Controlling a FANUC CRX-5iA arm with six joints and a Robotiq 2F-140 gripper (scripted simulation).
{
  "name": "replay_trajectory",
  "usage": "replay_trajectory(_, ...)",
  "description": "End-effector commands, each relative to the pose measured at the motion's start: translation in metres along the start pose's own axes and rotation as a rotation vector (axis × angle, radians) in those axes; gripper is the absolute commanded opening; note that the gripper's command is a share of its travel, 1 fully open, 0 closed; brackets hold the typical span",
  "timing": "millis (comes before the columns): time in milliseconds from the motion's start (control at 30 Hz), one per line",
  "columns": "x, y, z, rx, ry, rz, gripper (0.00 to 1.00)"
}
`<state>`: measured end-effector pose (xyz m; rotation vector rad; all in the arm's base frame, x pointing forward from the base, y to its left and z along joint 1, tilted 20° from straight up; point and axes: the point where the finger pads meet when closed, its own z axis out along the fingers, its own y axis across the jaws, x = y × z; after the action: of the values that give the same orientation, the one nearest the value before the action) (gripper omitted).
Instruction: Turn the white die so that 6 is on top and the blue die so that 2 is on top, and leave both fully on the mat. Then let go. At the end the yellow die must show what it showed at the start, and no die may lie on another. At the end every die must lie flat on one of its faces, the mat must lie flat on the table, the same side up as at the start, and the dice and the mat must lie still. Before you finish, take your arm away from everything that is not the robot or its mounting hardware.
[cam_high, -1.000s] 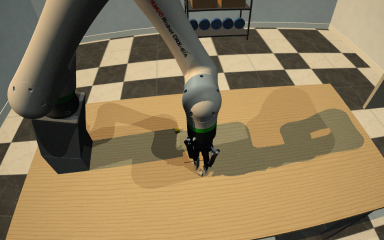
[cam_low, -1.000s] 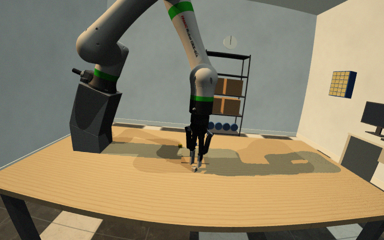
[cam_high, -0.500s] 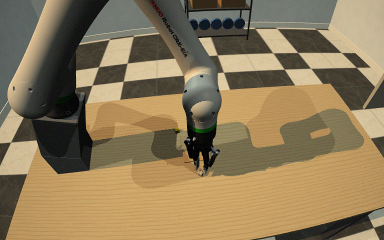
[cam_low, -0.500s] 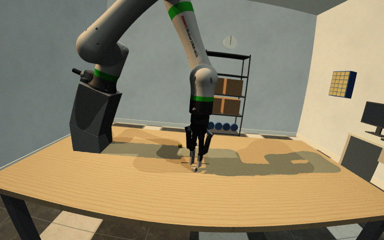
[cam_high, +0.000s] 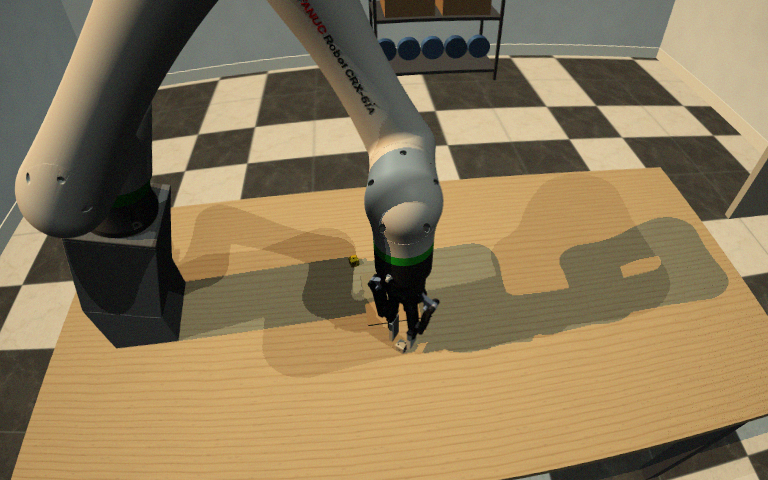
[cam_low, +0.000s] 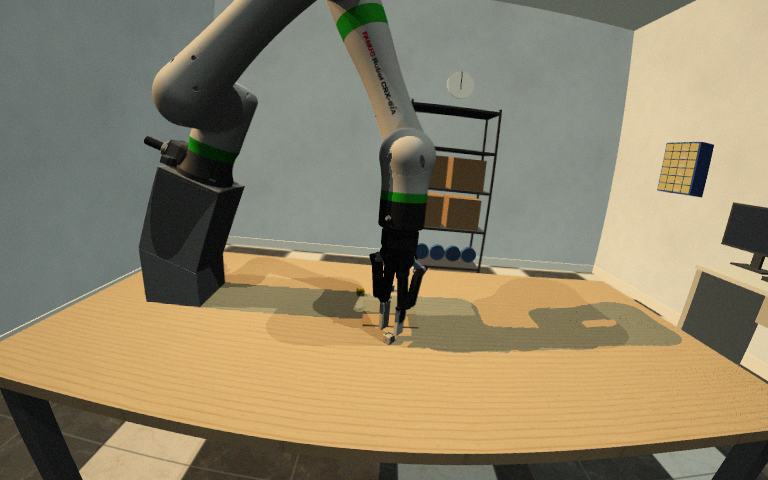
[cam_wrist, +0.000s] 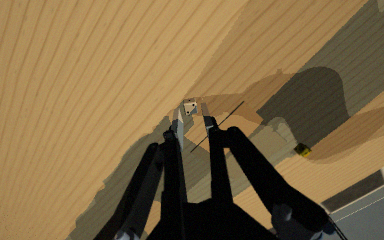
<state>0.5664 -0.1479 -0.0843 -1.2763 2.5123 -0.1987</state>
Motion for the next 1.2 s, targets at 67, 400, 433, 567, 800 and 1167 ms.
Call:
replay_trajectory(67, 0.000, 0.000, 0.000, 0.000, 0.000, 0.000, 0.21)
replay_trajectory(400, 0.000, 0.000, 0.000, 0.000, 0.000, 0.000, 0.21)
replay_trajectory(433, 0.000, 0.000, 0.000, 0.000, 0.000, 0.000, 0.21)
replay_trajectory(567, 0.000, 0.000, 0.003, 0.000, 0.000, 0.000, 0.21)
replay_trajectory(800, 0.000, 0.000, 0.009, 0.000, 0.000, 0.000, 0.21)
replay_trajectory(1167, 0.000, 0.000, 0.022, 0.000, 0.000, 0.000, 0.21)
